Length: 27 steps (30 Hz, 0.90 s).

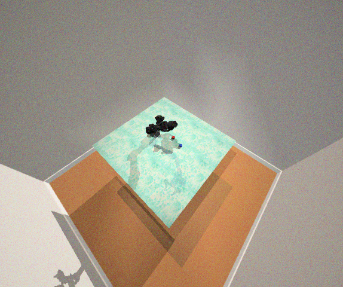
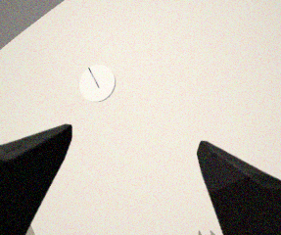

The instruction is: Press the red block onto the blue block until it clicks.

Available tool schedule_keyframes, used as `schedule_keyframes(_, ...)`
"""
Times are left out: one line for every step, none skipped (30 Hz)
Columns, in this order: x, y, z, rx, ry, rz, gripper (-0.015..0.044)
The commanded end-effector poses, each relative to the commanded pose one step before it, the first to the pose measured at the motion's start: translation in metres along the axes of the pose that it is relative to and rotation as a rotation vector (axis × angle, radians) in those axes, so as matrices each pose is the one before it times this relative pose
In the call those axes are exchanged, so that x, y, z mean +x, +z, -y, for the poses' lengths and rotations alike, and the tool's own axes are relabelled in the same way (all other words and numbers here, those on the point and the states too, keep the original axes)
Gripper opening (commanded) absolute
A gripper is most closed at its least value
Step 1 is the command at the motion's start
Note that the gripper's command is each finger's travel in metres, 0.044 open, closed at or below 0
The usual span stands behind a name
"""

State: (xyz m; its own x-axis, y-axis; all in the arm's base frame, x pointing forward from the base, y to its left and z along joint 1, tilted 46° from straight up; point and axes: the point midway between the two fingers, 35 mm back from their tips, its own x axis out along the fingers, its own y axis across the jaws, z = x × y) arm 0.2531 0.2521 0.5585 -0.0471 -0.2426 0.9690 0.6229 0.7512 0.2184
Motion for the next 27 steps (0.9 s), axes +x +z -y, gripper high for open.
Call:
schedule_keyframes(0.0,0.0,0.0,0.0,0.0,0.0,0.0426)
schedule_keyframes(0.00133,0.00019,0.00244,-0.0021,-0.00708,-0.00044,0.044)
schedule_keyframes(0.00394,0.00054,0.00733,-0.0063,-0.02124,-0.00145,0.044)
schedule_keyframes(0.0065,0.00079,0.01223,-0.0104,-0.03535,-0.00287,0.044)
schedule_keyframes(0.00928,0.00608,0.01444,0.0029,-0.04074,-0.00406,0.044)
schedule_keyframes(0.0097,0.00842,0.01342,0.0118,-0.03715,-0.00522,0.044)
schedule_keyframes(0.00886,0.01053,0.01003,0.0224,-0.02667,-0.00567,0.044)
schedule_keyframes(0.00893,0.01003,0.00998,0.0221,-0.02654,-0.00673,0.044)
schedule_keyframes(0.00898,0.00953,0.00988,0.0218,-0.02631,-0.00777,0.044)
schedule_keyframes(0.00884,0.00876,0.00963,0.0207,-0.02573,-0.00858,0.044)
schedule_keyframes(0.00917,0.00846,0.00991,0.0206,-0.02653,-0.00984,0.044)
schedule_keyframes(0.00953,0.00224,0.01158,0.0117,-0.02908,-0.01729,0.044)
schedule_keyframes(0.01111,0.00285,0.01347,0.0145,-0.03381,-0.02051,0.044)
schedule_keyframes(0.01102,0.00451,0.01283,0.0175,-0.03282,-0.01936,0.044)
schedule_keyframes(0.00966,0.00567,0.01056,0.0182,-0.02787,-0.01588,0.044)
schedule_keyframes(0.00903,0.00596,0.0094,0.0181,-0.02545,-0.0146,0.044)
schedule_keyframes(0.00911,0.00543,0.00937,0.0174,-0.02548,-0.01553,0.044)
schedule_keyframes(0.0092,0.00489,0.00934,0.0166,-0.02551,-0.01645,0.044)
schedule_keyframes(0.00928,0.00435,0.0093,0.0159,-0.02553,-0.01736,0.044)
schedule_keyframes(0.00935,0.00381,0.00924,0.0151,-0.02553,-0.01825,0.044)
schedule_keyframes(0.00942,0.00328,0.00918,0.0143,-0.02551,-0.01913,0.044)
schedule_keyframes(0.00606,0.00248,0.00754,0.014,-0.01815,-0.02514,0.044)
schedule_keyframes(0.00531,0.00184,0.00651,0.0116,-0.01564,-0.02245,0.044)
schedule_keyframes(0.00419,0.00124,0.00507,0.0088,-0.01214,-0.01795,0.044)
schedule_keyframes(0.00641,0.00125,0.00595,0.0081,-0.01679,-0.01462,0.044)
schedule_keyframes(0.00828,0.00124,0.0076,0.0097,-0.02156,-0.01916,0.044)
schedule_keyframes(0.01011,0.00096,0.00917,0.0109,-0.02614,-0.0241,0.044)
